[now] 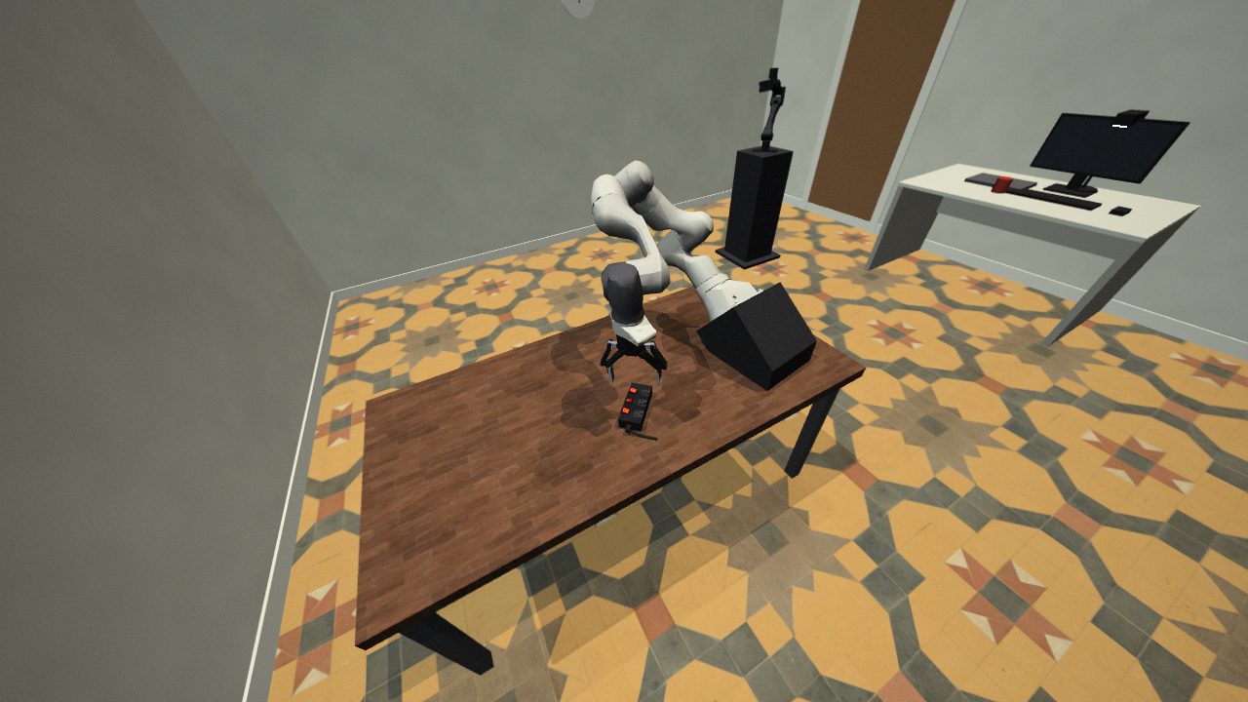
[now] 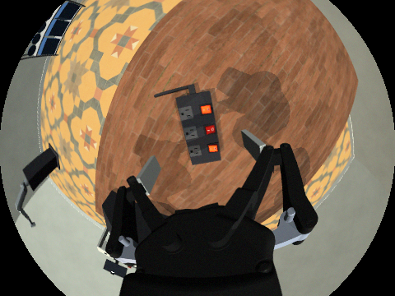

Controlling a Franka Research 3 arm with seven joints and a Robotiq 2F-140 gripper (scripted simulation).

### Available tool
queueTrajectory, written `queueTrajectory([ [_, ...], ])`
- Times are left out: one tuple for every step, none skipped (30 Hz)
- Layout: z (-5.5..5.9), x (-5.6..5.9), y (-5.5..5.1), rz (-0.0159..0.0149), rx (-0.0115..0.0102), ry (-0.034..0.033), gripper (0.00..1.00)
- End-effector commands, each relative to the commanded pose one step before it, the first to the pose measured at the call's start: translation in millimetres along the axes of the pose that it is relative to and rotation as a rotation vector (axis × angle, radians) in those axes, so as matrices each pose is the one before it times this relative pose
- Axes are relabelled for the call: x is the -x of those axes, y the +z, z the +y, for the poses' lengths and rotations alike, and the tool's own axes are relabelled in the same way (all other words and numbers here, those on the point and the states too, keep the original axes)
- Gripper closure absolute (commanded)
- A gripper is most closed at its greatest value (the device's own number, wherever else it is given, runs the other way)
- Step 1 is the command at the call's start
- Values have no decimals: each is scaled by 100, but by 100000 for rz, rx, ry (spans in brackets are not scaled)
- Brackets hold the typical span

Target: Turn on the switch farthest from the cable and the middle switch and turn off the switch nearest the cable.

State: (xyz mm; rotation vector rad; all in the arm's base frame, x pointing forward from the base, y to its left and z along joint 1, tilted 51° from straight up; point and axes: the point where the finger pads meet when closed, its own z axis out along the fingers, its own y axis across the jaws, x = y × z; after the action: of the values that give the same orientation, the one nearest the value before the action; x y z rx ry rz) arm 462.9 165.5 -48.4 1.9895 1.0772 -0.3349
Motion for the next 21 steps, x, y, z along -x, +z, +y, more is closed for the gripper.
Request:
queueTrajectory([
  [172,-179,505,890,-366,27903,0],
  [160,0,152,-322,-236,3040,0],
  [156,-5,143,-324,-241,3052,0],
  [150,-10,134,-324,-245,3061,0],
  [0,0,0,0,0,0,0],
  [0,0,0,0,0,0,0],
  [143,-14,125,-700,-657,8196,0],
  [134,-25,114,-275,-262,2886,0],
  [124,-27,104,-261,-257,3023,0],
  [114,-29,94,-255,-261,3022,0],
  [103,-29,84,-261,-259,3033,0],
  [92,-29,74,-270,-258,3047,0],
  [80,-28,64,-279,-256,3060,0],
  [69,-27,54,-286,-254,3071,0],
  [57,-24,45,-287,-253,3077,0],
  [46,-21,36,-285,-252,3079,0],
  [36,-18,28,-279,-252,3077,0],
  [27,-14,21,-269,-251,3072,0],
  [18,-11,15,-258,-250,3064,0],
  [11,-7,9,-245,-249,3054,0],
  [6,-4,5,-233,-248,3044,0],
])
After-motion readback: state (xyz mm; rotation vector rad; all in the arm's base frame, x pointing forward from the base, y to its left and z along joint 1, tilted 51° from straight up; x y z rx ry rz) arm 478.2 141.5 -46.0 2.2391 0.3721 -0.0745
